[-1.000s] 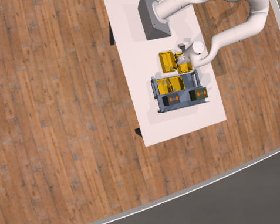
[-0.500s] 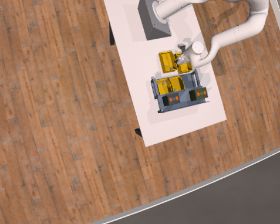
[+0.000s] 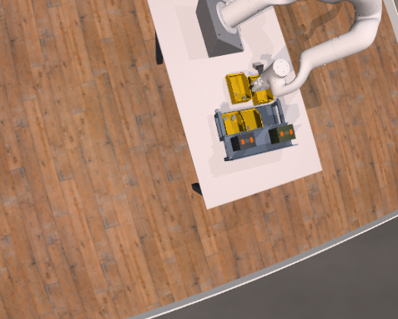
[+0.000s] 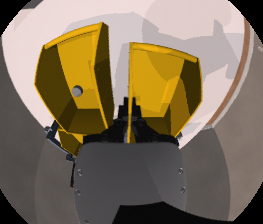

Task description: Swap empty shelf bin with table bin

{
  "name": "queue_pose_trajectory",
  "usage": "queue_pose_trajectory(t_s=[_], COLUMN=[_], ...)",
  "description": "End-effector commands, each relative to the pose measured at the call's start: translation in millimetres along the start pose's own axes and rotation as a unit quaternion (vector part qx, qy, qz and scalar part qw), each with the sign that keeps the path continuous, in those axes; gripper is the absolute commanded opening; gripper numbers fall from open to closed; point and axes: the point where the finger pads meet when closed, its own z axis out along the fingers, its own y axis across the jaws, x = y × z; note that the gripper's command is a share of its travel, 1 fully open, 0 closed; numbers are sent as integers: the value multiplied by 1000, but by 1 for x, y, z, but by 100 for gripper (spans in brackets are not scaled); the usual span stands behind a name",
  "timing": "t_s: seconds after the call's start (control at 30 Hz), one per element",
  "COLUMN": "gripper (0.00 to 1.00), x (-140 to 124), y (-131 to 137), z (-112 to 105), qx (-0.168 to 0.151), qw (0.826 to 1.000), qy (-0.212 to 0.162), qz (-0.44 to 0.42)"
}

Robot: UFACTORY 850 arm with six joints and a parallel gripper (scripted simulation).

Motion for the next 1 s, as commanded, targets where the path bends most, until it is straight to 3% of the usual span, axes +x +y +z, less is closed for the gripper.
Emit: queue_pose_trajectory(t_s=[0.0,0.97], gripper=[0,0], x=[-1,-1], y=[0,0], z=[0,-5], qx=[0,0], qw=[1000,1000], qy=[-1,-1], qz=[0,0])
